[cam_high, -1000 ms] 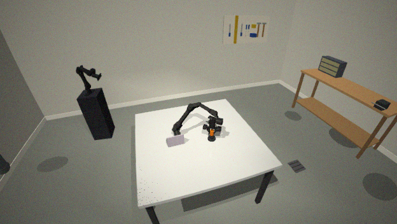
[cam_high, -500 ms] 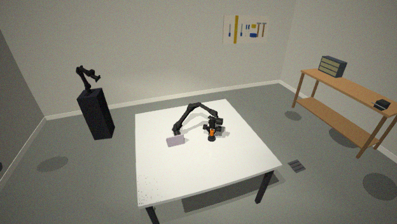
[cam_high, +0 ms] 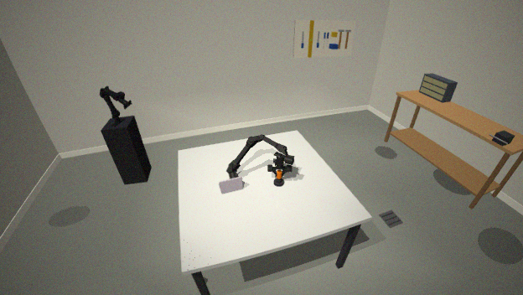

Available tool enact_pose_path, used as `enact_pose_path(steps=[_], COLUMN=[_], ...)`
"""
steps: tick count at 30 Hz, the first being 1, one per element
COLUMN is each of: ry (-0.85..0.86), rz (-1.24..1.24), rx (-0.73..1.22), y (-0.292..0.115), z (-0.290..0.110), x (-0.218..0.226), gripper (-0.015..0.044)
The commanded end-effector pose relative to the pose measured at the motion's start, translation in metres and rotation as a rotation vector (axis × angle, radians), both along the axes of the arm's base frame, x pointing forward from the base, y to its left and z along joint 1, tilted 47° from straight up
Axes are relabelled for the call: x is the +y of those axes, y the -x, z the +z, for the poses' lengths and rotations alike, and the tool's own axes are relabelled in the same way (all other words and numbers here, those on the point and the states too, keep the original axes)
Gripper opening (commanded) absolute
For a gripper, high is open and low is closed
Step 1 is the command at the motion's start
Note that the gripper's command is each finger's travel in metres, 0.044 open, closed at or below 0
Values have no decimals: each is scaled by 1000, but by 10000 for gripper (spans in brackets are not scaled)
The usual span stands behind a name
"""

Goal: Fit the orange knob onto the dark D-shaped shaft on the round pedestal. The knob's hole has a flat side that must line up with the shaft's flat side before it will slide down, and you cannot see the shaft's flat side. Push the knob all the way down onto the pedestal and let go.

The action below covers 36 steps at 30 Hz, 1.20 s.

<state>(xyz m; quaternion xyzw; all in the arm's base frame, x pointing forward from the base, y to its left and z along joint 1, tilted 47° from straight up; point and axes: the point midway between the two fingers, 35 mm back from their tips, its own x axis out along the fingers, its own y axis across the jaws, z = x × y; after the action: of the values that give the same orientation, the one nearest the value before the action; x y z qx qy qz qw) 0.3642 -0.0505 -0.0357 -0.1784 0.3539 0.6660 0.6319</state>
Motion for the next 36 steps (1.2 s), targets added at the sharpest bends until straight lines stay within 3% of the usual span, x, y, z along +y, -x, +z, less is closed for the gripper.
enact_pose_path(steps=[1,27,36], ry=[1,1,-27], rz=[6,6,150], rx=[-15,-15,-165], y=[-1,0,-2], z=[1,1,1], x=[-2,-1,-2], gripper=[0,0,0])
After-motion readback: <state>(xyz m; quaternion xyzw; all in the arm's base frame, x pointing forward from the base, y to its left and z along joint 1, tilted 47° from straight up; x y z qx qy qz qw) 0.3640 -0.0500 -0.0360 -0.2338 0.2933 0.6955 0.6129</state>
